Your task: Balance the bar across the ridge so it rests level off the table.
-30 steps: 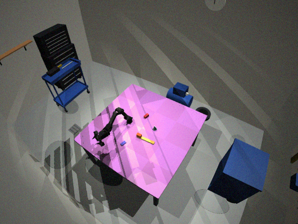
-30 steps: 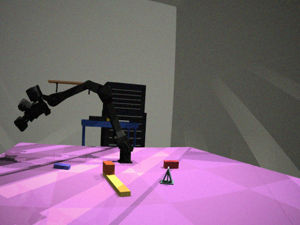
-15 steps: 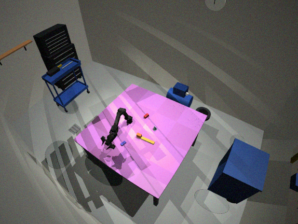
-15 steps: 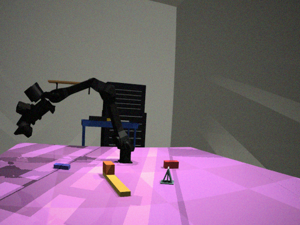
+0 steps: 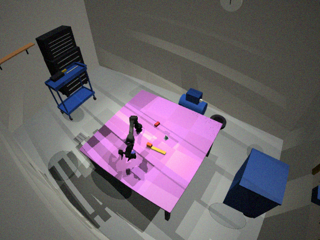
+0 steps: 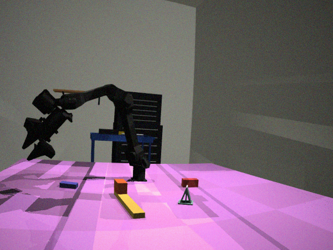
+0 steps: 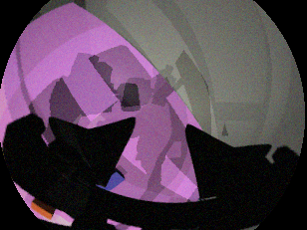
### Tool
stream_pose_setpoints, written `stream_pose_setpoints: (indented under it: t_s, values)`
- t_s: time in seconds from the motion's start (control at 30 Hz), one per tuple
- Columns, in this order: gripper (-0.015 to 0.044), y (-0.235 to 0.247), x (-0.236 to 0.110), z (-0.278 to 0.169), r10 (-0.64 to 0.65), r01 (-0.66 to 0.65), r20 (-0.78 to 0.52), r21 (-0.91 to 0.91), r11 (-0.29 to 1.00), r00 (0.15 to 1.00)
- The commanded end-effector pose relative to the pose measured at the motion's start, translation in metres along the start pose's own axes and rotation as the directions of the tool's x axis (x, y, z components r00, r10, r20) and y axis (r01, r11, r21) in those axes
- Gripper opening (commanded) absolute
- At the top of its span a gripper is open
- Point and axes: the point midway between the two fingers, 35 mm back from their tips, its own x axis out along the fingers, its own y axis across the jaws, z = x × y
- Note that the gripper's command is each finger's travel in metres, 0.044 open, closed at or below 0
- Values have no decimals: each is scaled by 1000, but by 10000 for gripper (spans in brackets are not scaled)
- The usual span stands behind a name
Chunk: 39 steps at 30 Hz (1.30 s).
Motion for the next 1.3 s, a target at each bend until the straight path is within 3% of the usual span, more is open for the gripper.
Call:
stream_pose_setpoints:
  t_s: [0.0,0.57,1.27]
  values:
    - [315,33,-18,4,84,-84,-3,-82,993,996]
    - [315,147,-90,-10,338,-354,-107,-354,866,935]
    - [315,243,-201,-79,498,-613,-377,-612,499,781]
